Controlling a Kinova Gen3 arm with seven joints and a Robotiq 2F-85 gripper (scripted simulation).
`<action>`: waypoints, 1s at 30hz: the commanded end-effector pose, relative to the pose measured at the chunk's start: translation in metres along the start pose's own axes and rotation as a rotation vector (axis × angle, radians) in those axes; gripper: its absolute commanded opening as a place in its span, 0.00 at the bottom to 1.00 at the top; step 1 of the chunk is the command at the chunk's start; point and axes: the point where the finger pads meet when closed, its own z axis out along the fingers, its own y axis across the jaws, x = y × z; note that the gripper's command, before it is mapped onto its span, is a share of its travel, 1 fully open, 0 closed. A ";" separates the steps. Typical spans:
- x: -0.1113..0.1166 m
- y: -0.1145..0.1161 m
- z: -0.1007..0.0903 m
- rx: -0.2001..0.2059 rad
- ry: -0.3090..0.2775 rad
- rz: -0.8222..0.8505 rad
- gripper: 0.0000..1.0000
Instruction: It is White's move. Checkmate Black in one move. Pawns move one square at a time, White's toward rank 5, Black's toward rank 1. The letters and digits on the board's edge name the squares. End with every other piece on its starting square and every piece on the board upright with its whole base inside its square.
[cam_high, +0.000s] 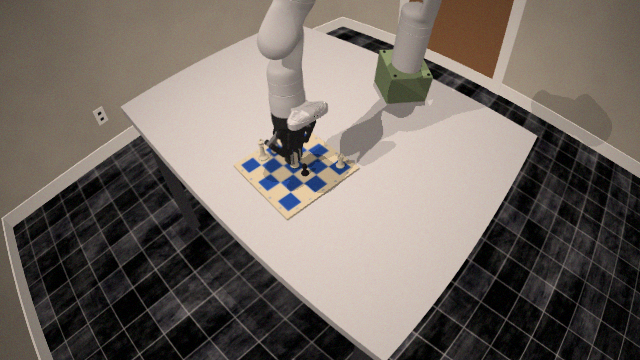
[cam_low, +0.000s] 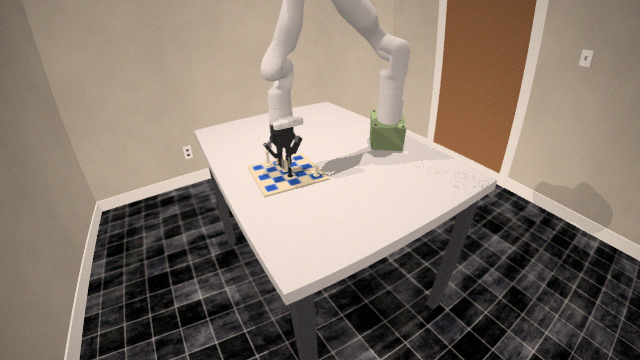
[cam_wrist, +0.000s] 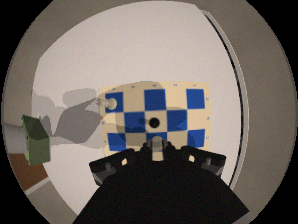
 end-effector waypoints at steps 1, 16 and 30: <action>-0.002 0.004 0.001 -0.007 -0.003 0.001 0.00; -0.005 0.004 0.001 -0.005 -0.003 0.004 0.00; -0.005 0.004 0.001 -0.005 -0.003 0.004 0.00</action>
